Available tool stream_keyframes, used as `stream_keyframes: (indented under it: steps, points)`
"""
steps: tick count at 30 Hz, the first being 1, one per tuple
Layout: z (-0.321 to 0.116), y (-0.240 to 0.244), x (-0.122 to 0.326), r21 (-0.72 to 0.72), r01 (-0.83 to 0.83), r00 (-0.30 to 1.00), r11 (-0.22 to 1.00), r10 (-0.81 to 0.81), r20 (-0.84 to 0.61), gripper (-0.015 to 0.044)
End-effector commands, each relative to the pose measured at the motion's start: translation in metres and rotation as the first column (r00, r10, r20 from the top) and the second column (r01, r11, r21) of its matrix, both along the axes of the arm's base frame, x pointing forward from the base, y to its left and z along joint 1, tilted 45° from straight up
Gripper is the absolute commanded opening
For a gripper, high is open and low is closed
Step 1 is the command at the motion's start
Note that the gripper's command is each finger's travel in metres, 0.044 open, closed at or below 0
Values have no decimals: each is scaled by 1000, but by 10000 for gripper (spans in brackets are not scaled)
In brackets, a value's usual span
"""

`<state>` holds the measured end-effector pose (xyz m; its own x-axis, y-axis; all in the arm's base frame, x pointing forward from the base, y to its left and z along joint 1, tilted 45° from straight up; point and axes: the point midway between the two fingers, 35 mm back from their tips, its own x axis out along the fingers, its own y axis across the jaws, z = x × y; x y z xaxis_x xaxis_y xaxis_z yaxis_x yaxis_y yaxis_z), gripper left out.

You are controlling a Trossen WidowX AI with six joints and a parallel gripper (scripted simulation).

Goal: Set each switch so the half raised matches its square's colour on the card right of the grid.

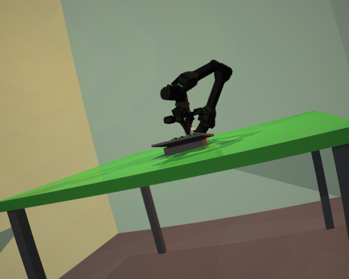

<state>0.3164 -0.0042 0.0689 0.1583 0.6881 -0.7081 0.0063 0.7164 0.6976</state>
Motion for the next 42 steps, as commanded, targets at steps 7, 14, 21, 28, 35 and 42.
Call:
stream_keyframes:
  steps: [7, 14, 21, 28, 35, 42]
  points:
    - [-1, 2, 0, 5, 2, 1000, 1000, -2, -1, 0]
    - [4, -5, 0, -2, -3, 1000, 1000, 3, -2, 0]
    - [44, -43, -7, 3, -16, 1000, 1000, 16, -22, 0]
    - [65, -18, -27, 5, -16, 1000, 1000, 16, -23, 0]
    - [64, -14, -28, 5, -17, 1000, 1000, 17, -25, 0]
    - [42, 8, -23, 6, -34, 999, 999, 34, -40, 0]
